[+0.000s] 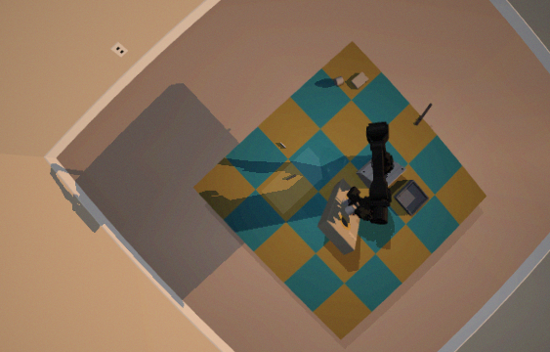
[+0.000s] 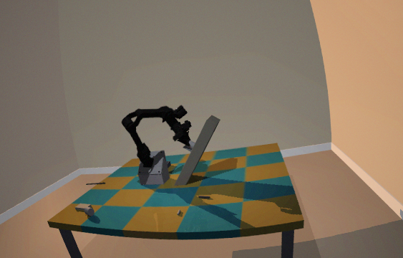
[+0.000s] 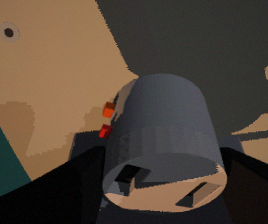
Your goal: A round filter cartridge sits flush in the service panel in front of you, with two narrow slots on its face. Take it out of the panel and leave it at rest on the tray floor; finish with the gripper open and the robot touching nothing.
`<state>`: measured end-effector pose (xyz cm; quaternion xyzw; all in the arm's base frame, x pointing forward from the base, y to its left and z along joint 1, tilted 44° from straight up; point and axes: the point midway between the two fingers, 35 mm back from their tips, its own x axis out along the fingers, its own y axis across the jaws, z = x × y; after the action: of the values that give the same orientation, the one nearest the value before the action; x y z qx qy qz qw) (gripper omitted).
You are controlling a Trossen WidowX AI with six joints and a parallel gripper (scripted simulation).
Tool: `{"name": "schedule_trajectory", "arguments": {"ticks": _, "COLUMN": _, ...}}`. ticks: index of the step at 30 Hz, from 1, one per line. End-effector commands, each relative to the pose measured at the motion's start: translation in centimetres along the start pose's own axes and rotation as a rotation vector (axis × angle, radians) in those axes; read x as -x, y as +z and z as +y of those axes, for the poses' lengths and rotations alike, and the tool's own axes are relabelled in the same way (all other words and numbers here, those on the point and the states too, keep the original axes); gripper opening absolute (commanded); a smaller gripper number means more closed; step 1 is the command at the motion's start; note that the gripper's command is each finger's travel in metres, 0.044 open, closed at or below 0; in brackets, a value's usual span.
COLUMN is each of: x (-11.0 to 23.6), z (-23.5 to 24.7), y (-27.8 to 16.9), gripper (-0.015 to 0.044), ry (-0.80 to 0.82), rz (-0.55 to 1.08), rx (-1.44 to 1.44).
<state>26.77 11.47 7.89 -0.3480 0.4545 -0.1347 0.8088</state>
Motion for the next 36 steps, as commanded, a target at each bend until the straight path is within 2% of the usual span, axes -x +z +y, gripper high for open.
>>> {"name": "schedule_trajectory", "arguments": {"ticks": 1, "x": 0.5, "z": 0.0, "y": 1.0, "gripper": 0.0, "ry": 0.003, "rz": -0.003, "rx": -0.005}}
{"name": "schedule_trajectory", "arguments": {"ticks": 8, "x": 1.3, "z": 0.1, "y": 2.2, "gripper": 0.0, "ry": 0.003, "rz": -0.003, "rx": -0.005}}
{"name": "schedule_trajectory", "arguments": {"ticks": 25, "x": 10.0, "z": 0.2, "y": 2.5, "gripper": 0.0, "ry": 0.004, "rz": 0.0, "rx": -0.002}}
{"name": "schedule_trajectory", "arguments": {"ticks": 36, "x": 9.5, "z": 4.7, "y": 2.9, "gripper": 0.0, "ry": 0.008, "rz": -0.001, "rx": -0.005}}
